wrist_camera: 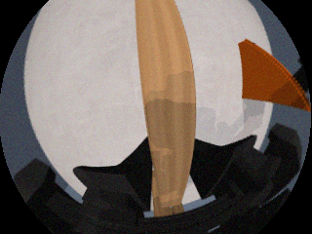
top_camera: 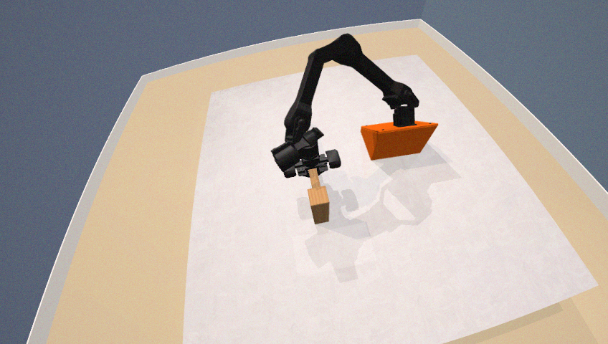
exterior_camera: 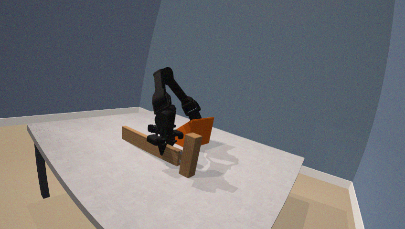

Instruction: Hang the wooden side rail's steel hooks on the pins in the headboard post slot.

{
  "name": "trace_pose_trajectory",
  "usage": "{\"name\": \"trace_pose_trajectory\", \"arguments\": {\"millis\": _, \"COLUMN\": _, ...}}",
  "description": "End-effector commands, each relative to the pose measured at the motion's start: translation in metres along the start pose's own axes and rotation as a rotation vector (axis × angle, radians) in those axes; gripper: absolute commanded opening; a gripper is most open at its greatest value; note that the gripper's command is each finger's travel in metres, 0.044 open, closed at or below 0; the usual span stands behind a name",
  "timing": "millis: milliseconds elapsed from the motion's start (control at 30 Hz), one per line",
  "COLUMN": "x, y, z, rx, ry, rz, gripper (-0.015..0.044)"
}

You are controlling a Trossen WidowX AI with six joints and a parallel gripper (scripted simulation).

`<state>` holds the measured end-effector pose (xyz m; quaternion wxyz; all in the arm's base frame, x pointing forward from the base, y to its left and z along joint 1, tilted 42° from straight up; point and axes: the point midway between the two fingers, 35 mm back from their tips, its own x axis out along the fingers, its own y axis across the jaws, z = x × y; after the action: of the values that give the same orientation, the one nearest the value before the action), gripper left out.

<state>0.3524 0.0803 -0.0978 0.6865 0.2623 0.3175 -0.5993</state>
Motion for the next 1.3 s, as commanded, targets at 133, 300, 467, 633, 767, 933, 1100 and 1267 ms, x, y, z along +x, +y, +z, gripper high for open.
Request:
{"name": "trace_pose_trajectory", "arguments": {"millis": 133, "x": -0.0086, "y": 0.0031, "z": -0.0024, "rx": 0.005, "ry": 0.004, "rz": 0.019, "gripper": 0.0}}
{"name": "trace_pose_trajectory", "arguments": {"millis": 300, "x": -0.0095, "y": 0.0031, "z": -0.0024, "rx": 0.005, "ry": 0.004, "rz": 0.019, "gripper": 0.0}}
{"name": "trace_pose_trajectory", "arguments": {"millis": 467, "x": -0.0103, "y": 0.0031, "z": -0.0024, "rx": 0.005, "ry": 0.004, "rz": 0.019, "gripper": 0.0}}
{"name": "trace_pose_trajectory", "arguments": {"millis": 633, "x": -0.0112, "y": 0.0031, "z": -0.0024, "rx": 0.005, "ry": 0.004, "rz": 0.019, "gripper": 0.0}}
{"name": "trace_pose_trajectory", "arguments": {"millis": 767, "x": -0.0118, "y": 0.0031, "z": -0.0024, "rx": 0.005, "ry": 0.004, "rz": 0.019, "gripper": 0.0}}
{"name": "trace_pose_trajectory", "arguments": {"millis": 933, "x": -0.0127, "y": 0.0031, "z": -0.0024, "rx": 0.005, "ry": 0.004, "rz": 0.019, "gripper": 0.0}}
{"name": "trace_pose_trajectory", "arguments": {"millis": 1100, "x": -0.0135, "y": 0.003, "z": -0.0024, "rx": 0.005, "ry": 0.004, "rz": 0.019, "gripper": 0.0}}
{"name": "trace_pose_trajectory", "arguments": {"millis": 1267, "x": -0.0143, "y": 0.003, "z": -0.0024, "rx": 0.005, "ry": 0.004, "rz": 0.019, "gripper": 0.0}}
